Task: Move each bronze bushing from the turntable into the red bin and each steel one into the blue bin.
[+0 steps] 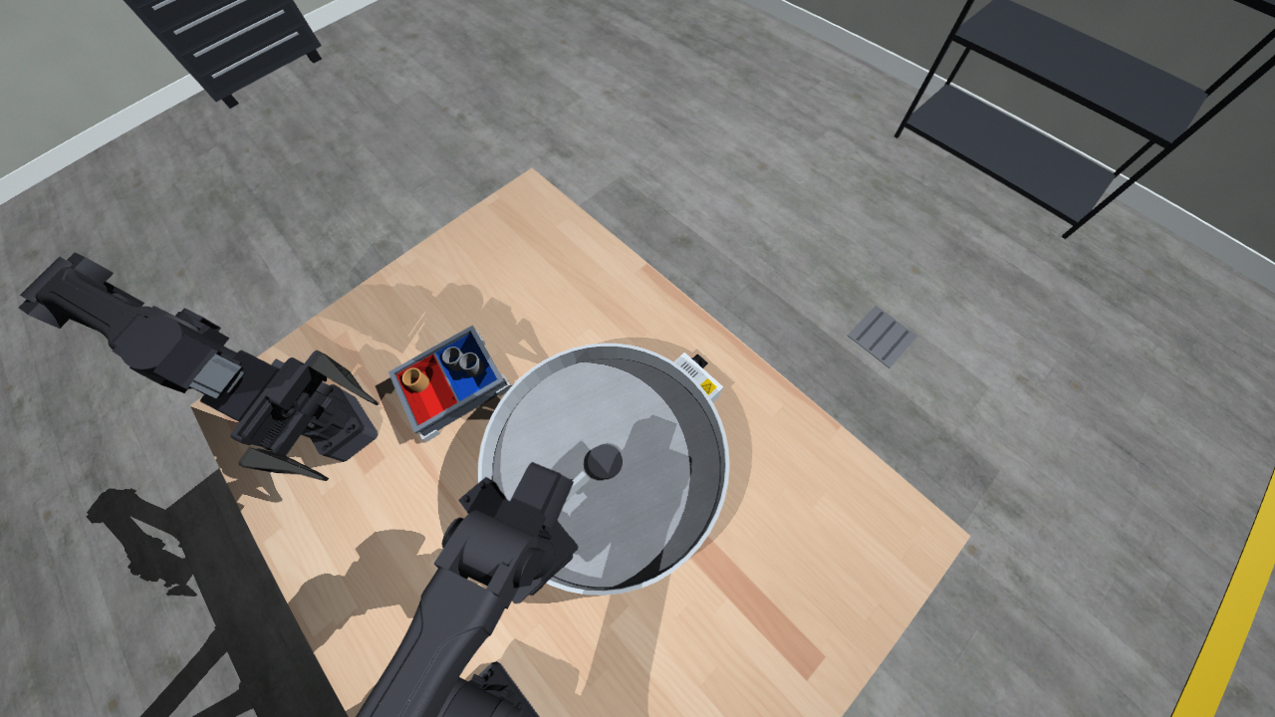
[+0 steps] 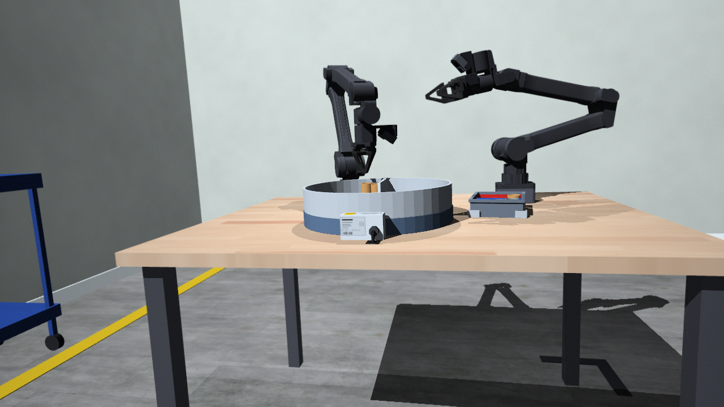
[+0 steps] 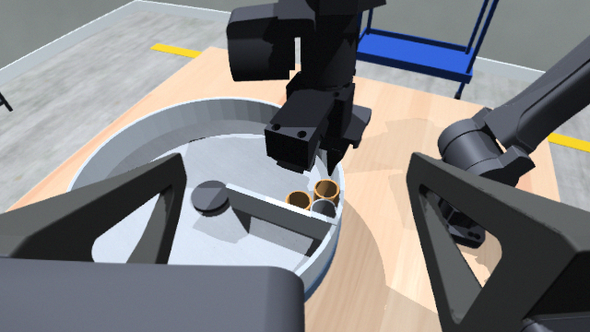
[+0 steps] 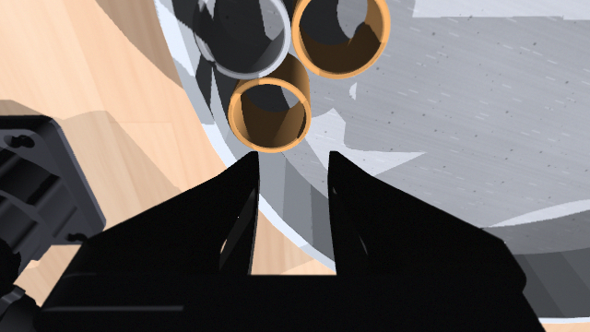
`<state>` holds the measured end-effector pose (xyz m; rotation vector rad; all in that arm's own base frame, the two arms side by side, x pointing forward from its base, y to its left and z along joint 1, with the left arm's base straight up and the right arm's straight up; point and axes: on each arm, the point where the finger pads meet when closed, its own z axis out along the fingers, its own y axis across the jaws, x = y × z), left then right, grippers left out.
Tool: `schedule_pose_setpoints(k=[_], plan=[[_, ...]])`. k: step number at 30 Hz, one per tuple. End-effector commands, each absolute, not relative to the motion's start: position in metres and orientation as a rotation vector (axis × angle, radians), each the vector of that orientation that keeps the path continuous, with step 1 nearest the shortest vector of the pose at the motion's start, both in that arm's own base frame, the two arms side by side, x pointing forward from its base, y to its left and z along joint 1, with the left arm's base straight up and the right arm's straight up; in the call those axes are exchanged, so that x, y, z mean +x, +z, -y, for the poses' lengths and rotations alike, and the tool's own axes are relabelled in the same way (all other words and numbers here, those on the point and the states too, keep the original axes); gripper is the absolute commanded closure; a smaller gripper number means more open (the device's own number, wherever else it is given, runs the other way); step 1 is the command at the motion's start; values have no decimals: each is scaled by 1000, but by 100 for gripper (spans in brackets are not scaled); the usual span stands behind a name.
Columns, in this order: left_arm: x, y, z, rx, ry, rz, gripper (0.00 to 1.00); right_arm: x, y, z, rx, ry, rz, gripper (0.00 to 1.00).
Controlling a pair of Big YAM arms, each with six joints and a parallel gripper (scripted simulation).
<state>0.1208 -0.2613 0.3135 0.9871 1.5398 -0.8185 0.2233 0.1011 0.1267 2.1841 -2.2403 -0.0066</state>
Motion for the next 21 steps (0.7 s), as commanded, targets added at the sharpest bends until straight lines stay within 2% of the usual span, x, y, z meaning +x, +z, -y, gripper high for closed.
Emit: schedule_pose_setpoints(k=[1, 21], plan=[[120, 329, 260, 970, -830, -1516, 0, 234, 128, -106, 2218, 6, 2238, 71], [107, 279, 254, 1119, -801, -1636, 0, 235, 100, -106, 2223, 3, 2225, 71]])
